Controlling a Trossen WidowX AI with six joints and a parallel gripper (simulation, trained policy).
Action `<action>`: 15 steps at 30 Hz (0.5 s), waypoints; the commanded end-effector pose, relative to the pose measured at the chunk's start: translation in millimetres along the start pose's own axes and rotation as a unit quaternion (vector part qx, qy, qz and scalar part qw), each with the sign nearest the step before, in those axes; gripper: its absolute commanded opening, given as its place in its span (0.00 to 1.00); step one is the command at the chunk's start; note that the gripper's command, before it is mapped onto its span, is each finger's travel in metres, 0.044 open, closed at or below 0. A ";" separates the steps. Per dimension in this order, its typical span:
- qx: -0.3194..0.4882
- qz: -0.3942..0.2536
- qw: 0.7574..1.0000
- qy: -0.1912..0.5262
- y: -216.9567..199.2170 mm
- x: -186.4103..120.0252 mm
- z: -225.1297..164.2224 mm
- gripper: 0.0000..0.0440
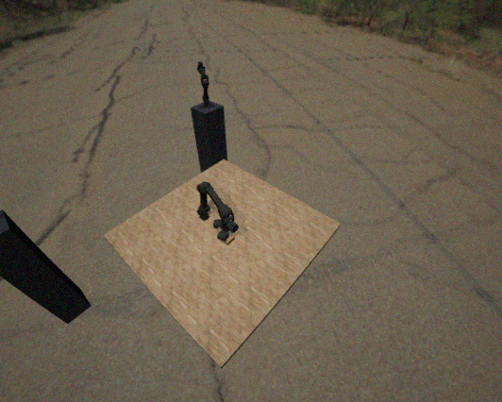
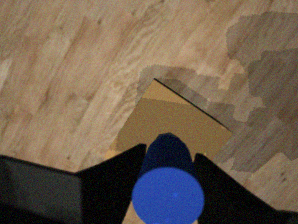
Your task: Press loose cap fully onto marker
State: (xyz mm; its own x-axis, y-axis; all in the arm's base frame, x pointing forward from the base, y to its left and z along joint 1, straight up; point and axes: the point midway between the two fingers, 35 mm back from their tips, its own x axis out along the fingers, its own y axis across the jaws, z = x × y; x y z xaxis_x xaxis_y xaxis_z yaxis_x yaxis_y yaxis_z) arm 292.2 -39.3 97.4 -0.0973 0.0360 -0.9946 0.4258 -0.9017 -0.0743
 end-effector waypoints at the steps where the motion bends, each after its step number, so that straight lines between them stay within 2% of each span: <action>1: 0.001 0.001 1.000 -0.029 5.3 17.1 7.0 0.33; 7: -0.008 0.007 1.000 -0.027 7.2 17.9 6.8 0.35; 10: -0.009 0.002 0.999 -0.033 3.7 19.7 11.2 0.41; 15: -0.015 0.001 0.999 -0.033 -0.1 15.1 16.2 0.68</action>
State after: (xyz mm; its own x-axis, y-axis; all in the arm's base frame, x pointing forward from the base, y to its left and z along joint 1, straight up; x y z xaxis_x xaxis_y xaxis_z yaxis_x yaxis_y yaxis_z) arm 279.1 -45.1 79.9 -0.1596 0.0116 -0.9871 0.4420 -0.8932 -0.0820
